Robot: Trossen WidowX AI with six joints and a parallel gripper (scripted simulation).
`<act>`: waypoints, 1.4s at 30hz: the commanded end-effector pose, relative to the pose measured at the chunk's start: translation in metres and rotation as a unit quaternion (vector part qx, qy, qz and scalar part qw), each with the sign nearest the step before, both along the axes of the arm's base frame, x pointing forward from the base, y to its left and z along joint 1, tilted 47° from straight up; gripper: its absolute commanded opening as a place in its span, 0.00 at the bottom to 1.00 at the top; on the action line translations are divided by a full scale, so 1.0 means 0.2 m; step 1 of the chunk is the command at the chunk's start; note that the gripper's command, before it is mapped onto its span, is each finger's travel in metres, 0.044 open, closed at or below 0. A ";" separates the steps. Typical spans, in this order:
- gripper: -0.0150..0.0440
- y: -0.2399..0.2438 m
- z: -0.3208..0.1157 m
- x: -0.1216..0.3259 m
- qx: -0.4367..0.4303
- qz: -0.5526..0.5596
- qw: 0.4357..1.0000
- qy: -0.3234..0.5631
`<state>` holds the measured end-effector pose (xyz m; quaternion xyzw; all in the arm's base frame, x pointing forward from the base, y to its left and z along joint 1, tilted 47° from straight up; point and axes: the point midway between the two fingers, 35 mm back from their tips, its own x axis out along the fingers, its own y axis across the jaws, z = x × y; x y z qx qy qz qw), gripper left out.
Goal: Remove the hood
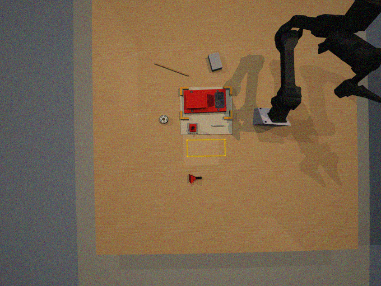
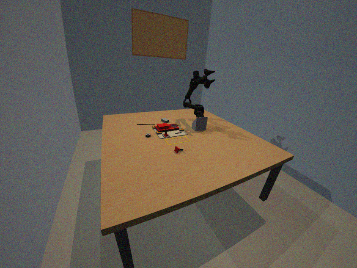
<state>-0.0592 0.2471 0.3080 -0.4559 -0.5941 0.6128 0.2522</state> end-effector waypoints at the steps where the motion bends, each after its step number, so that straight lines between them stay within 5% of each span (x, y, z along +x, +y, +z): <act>1: 1.00 0.13 -0.08 0.23 -0.089 -0.133 0.985 0.063; 9: 1.00 0.21 -0.26 0.70 -0.210 -0.374 0.883 0.188; 17: 1.00 0.11 -0.46 1.17 -0.262 -0.586 0.706 0.300; 30: 1.00 -0.39 -0.81 1.79 -0.245 -0.833 0.306 0.390; 42: 1.00 -1.08 -1.06 2.03 -0.129 -0.926 -0.097 0.341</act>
